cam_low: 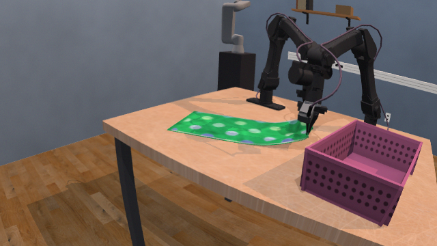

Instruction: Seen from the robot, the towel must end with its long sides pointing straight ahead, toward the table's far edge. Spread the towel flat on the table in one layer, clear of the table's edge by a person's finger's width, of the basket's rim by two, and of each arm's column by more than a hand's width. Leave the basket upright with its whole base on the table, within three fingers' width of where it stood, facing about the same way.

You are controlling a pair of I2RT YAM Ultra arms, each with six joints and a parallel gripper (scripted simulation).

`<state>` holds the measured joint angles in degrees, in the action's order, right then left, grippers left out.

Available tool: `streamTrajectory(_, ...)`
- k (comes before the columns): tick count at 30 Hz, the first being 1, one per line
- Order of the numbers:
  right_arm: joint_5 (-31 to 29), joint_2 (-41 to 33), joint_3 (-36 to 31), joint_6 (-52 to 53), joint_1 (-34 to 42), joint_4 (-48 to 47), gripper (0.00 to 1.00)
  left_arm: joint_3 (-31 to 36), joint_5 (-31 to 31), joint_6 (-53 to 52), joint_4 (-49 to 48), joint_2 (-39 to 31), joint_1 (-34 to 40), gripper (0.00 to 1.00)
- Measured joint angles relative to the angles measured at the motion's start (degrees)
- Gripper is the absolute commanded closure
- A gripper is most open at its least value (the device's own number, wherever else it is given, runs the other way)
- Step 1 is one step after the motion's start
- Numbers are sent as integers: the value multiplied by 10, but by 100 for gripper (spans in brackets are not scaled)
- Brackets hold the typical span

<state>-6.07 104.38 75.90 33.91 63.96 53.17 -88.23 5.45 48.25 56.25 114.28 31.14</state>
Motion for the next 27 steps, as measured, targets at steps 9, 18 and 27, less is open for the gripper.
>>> streamTrajectory(9, 2, -33, 21, -40, -25, 31, 100, -43, 3, -31, 33, -15, -4, 100)
streamTrajectory(18, 5, -77, 80, -101, -71, 83, 100, -123, 8, -81, 87, -33, -11, 100)
streamTrajectory(27, 12, -83, 155, -157, -113, 146, 100, -221, 9, -131, 154, -28, -17, 100)
